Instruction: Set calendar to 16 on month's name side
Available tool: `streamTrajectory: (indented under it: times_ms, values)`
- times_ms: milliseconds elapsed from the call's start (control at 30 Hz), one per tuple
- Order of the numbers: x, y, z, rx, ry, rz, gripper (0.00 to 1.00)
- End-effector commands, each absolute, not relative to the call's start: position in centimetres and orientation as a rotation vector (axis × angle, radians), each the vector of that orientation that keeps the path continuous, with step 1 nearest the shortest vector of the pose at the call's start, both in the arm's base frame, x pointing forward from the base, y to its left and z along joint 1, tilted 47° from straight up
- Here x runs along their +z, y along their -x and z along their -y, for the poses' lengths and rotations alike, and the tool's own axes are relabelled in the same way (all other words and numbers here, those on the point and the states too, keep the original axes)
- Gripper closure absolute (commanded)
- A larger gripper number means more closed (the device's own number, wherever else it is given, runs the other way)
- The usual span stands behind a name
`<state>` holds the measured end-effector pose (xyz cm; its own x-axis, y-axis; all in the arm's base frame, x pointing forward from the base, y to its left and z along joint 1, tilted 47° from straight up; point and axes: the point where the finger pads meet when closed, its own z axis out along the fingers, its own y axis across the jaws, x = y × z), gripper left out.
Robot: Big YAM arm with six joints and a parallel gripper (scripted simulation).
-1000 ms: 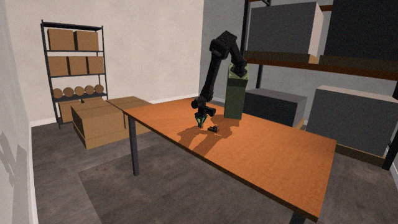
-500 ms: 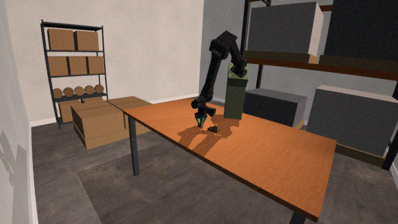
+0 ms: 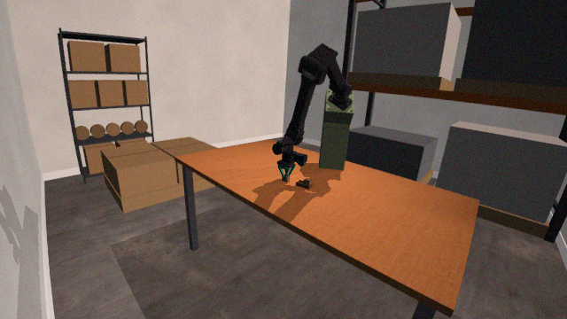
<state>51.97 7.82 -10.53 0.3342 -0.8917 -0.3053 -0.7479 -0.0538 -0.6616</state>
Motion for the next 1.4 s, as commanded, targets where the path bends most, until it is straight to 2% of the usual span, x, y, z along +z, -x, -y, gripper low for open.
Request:
streamTrajectory:
  times_ms: [0, 1367]
  values:
    - [-9.7, -52.1, -8.9, -0.233, 1.836, -1.433, 0.72]
    - [-11.0, -51.8, -8.9, -0.215, 1.840, -1.448, 0.72]
